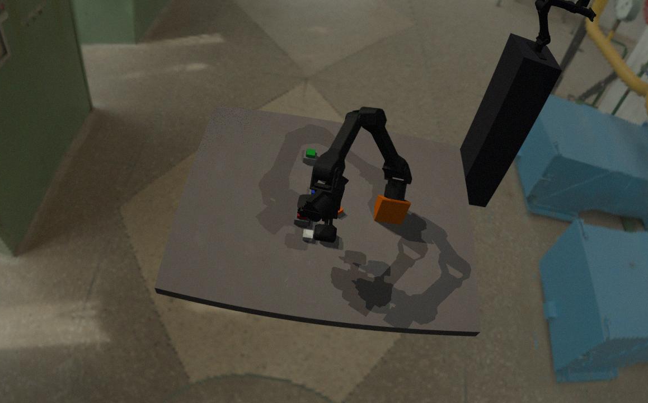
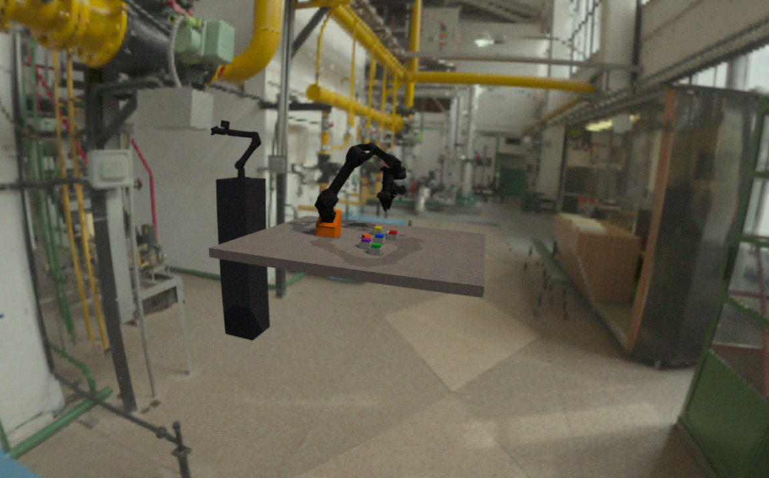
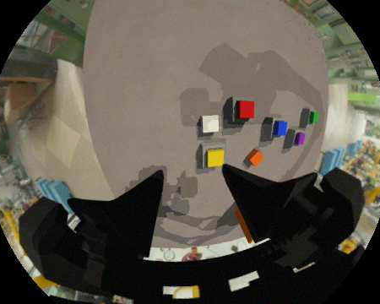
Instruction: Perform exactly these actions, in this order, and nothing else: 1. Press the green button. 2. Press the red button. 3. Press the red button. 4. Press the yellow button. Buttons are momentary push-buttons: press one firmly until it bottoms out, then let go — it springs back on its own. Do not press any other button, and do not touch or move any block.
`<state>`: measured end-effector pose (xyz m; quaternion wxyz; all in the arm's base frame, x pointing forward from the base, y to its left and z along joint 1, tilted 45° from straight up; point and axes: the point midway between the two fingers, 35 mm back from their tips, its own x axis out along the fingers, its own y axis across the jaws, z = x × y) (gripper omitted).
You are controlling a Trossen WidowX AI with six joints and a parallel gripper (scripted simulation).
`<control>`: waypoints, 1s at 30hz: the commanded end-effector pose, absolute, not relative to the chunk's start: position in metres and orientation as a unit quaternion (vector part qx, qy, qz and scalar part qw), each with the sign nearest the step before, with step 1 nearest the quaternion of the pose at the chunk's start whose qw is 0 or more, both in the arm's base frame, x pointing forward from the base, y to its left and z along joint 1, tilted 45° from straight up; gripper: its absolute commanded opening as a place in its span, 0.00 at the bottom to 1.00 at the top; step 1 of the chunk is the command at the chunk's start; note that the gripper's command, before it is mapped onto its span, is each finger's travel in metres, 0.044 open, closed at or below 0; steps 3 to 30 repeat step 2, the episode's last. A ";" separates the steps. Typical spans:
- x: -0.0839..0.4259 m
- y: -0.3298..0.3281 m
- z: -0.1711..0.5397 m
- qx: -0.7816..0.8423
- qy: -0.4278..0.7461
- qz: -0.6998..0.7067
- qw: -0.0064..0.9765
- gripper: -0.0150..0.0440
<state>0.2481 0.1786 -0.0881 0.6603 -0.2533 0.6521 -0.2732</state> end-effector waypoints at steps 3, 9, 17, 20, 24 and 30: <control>0.249 0.189 -0.087 -0.253 0.654 -0.276 0.658 0.93; 0.249 0.189 -0.087 -0.253 0.654 -0.276 0.658 0.93; 0.249 0.189 -0.087 -0.253 0.654 -0.276 0.658 0.93; 0.249 0.189 -0.087 -0.253 0.654 -0.276 0.658 0.93; 0.249 0.189 -0.087 -0.253 0.654 -0.276 0.658 0.93; 0.249 0.189 -0.087 -0.253 0.654 -0.276 0.658 0.93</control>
